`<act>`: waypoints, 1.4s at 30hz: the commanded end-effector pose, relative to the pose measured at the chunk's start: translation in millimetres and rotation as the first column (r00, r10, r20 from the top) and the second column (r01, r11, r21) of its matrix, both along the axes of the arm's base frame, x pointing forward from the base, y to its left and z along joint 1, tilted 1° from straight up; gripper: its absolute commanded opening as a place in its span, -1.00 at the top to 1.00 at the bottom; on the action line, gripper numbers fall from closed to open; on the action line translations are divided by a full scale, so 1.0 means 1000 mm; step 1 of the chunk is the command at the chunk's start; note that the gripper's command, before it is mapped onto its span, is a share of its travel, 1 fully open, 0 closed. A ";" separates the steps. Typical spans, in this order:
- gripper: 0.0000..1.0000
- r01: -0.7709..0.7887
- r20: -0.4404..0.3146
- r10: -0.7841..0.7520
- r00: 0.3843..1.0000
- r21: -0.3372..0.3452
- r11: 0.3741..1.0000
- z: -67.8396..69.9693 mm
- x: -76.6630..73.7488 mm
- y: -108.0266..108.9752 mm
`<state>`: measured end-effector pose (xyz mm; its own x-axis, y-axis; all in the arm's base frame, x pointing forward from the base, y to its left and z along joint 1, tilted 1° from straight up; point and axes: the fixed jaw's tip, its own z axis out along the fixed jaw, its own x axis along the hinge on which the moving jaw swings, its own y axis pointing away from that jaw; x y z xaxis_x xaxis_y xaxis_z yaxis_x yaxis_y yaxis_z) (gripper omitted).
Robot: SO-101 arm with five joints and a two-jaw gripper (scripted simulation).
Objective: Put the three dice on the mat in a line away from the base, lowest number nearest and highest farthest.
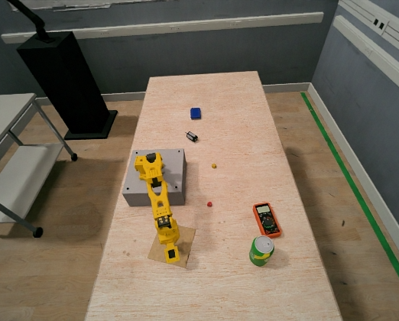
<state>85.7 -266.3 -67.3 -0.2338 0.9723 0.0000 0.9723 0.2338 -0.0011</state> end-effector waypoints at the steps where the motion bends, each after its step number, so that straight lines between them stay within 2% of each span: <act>1: 1.00 -0.003 -0.002 0.003 1.000 0.012 1.000 -0.007 -0.003 0.002; 42: 1.00 -0.003 0.000 0.003 1.000 0.005 1.000 -0.019 -0.003 0.003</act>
